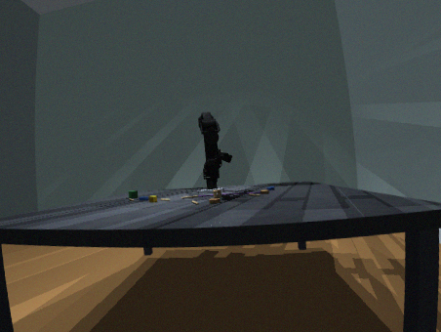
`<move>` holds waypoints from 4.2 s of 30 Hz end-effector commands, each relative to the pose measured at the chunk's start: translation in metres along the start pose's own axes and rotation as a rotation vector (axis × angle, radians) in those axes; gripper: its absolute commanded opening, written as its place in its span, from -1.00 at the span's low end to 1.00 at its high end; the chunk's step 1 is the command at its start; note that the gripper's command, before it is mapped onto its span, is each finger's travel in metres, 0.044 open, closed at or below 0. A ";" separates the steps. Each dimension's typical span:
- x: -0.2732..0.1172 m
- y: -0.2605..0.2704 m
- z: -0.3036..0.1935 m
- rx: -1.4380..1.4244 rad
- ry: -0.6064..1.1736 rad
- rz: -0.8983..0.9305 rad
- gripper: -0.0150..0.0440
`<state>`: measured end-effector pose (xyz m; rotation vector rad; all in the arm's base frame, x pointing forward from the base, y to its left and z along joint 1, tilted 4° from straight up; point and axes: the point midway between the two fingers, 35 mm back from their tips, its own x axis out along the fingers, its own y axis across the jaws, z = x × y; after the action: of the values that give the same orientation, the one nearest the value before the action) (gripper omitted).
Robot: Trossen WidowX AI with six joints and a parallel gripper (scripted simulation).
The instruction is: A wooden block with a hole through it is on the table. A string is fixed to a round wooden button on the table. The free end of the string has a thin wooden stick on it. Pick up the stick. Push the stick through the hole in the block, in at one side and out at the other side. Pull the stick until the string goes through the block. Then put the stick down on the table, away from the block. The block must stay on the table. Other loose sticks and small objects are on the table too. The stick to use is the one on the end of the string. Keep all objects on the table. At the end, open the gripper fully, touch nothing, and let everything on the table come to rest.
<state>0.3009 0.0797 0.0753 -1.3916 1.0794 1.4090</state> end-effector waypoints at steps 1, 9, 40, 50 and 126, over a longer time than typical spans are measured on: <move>0.006 0.004 0.004 -0.002 0.040 0.021 1.00; 0.006 0.004 0.004 -0.002 0.040 0.021 1.00; 0.006 0.004 0.004 -0.008 0.034 0.019 -0.29; 0.006 0.004 0.004 -0.008 0.034 0.019 -0.49; 0.001 0.056 -0.076 2.355 0.050 -0.043 1.00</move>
<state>0.2840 0.0265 0.0739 -0.3237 1.5774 0.2792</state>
